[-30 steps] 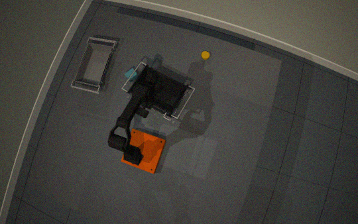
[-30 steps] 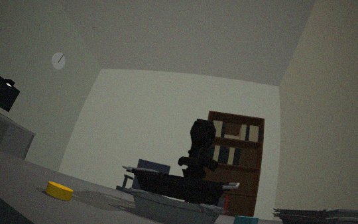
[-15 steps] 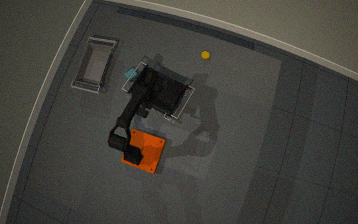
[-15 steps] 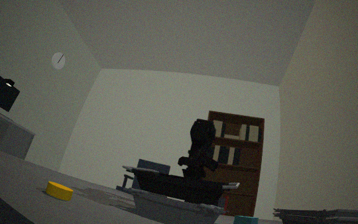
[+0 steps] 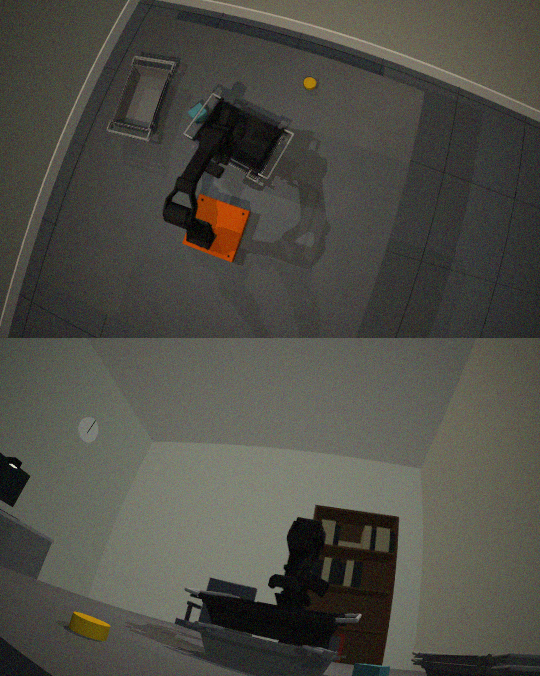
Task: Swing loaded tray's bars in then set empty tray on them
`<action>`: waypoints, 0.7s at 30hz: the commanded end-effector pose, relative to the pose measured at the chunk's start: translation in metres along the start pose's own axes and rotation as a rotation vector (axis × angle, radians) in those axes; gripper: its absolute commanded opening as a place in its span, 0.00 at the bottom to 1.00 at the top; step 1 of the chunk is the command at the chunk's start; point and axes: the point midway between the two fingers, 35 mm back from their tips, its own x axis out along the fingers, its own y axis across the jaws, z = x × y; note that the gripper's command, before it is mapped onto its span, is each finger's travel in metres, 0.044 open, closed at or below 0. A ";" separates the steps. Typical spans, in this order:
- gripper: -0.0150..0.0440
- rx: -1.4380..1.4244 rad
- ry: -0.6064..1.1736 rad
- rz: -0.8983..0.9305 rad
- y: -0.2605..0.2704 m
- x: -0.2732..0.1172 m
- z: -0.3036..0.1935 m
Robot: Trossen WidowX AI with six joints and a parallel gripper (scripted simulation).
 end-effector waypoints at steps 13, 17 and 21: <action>0.25 0.000 -0.002 0.016 0.006 0.007 0.001; 0.25 0.001 -0.003 0.029 0.011 0.014 0.001; 0.25 0.001 -0.003 0.030 0.011 0.014 0.001</action>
